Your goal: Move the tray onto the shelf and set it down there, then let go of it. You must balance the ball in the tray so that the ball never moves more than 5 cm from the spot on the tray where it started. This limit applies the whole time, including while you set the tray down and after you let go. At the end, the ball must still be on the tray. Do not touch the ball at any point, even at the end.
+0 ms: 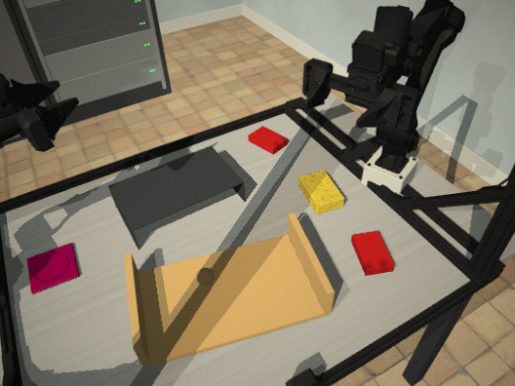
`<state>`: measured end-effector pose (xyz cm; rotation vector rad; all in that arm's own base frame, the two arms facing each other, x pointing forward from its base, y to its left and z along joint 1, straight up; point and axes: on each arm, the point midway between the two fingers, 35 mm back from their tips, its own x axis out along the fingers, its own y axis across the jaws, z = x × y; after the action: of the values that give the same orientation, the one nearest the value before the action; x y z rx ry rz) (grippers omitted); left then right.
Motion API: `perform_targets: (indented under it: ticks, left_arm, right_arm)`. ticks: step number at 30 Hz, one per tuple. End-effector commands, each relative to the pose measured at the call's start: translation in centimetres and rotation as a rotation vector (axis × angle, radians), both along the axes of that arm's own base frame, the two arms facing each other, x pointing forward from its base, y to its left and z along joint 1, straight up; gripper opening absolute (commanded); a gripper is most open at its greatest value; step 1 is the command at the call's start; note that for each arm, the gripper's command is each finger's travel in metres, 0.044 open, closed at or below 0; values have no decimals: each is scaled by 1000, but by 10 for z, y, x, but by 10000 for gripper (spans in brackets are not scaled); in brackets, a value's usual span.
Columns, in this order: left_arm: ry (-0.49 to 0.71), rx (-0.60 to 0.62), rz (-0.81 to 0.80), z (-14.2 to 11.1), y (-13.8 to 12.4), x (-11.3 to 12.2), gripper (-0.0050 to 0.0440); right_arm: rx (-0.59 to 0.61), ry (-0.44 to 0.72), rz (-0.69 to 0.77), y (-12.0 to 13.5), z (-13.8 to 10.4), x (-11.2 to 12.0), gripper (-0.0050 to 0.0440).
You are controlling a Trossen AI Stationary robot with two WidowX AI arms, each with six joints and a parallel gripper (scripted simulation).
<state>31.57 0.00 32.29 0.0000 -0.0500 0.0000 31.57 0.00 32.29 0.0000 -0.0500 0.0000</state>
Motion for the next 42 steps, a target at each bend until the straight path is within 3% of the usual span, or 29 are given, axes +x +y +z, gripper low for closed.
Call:
perform_targets:
  ticks: [1,19,23,27,32,34,36,42]
  left_arm:
    - [0,0,0,0,0,0,400]
    - [2,-2,-1,0,0,0,400]
    - [41,-45,-19,-6,-6,6,400]
    - [164,-173,-64,-22,-23,20,400]
    - [442,-431,-106,-60,-66,40,400]
    - [442,-431,-106,-60,-66,40,400]
    - [583,-529,-93,-81,-85,43,400]
    - [862,-722,-7,-120,-129,42,400]
  right_arm:
    - [0,0,0,0,0,0,400]
    - [2,2,0,0,0,0,400]
    - [53,41,1,0,-6,6,400]
    - [209,158,-8,-1,-24,21,400]
    - [522,394,-86,-2,-64,47,400]
    - [522,394,-86,-2,-64,47,400]
    - [694,506,-158,-3,-85,55,400]
    - [1014,690,-360,-5,-125,68,400]
